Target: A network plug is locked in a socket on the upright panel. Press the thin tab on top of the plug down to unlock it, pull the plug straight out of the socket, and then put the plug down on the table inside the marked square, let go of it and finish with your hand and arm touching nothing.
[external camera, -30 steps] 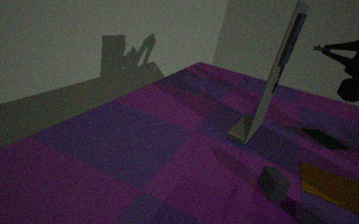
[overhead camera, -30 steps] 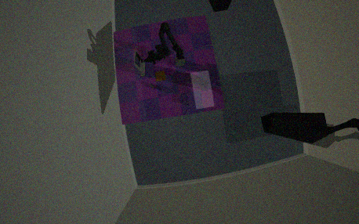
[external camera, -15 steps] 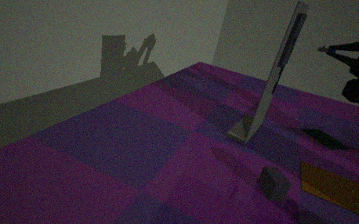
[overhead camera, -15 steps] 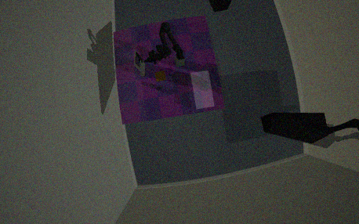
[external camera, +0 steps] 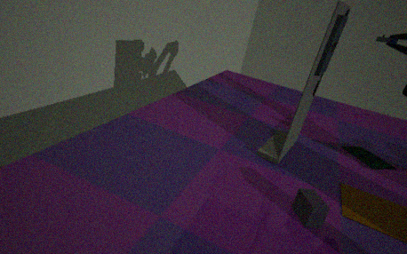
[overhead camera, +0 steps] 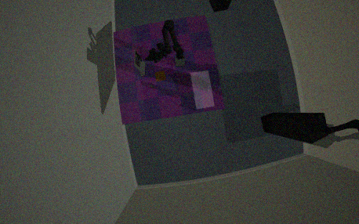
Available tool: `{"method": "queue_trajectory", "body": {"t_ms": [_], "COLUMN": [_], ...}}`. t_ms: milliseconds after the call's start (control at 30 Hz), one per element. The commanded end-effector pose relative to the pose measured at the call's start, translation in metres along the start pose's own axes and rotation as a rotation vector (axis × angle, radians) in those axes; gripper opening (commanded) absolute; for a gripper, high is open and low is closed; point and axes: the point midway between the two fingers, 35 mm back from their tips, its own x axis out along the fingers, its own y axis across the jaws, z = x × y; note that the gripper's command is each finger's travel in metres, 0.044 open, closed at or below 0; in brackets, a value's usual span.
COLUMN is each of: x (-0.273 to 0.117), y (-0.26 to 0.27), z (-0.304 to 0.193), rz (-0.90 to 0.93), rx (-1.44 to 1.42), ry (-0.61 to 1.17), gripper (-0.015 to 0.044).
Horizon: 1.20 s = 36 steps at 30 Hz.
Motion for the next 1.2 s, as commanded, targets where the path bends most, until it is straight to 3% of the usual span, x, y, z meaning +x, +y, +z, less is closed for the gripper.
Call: {"method": "queue_trajectory", "body": {"t_ms": [0,333,1167], "x": [-0.006,-0.013,-0.015], "y": [0.013,0.023,-0.106], "z": [0.004,0.002,-0.086], "rz": [0.007,-0.002,-0.566], "rx": [0.012,0.014,-0.046], "ry": [-0.015,-0.011,0.234], "gripper": [0.0000,0.0000,0.0000]}}
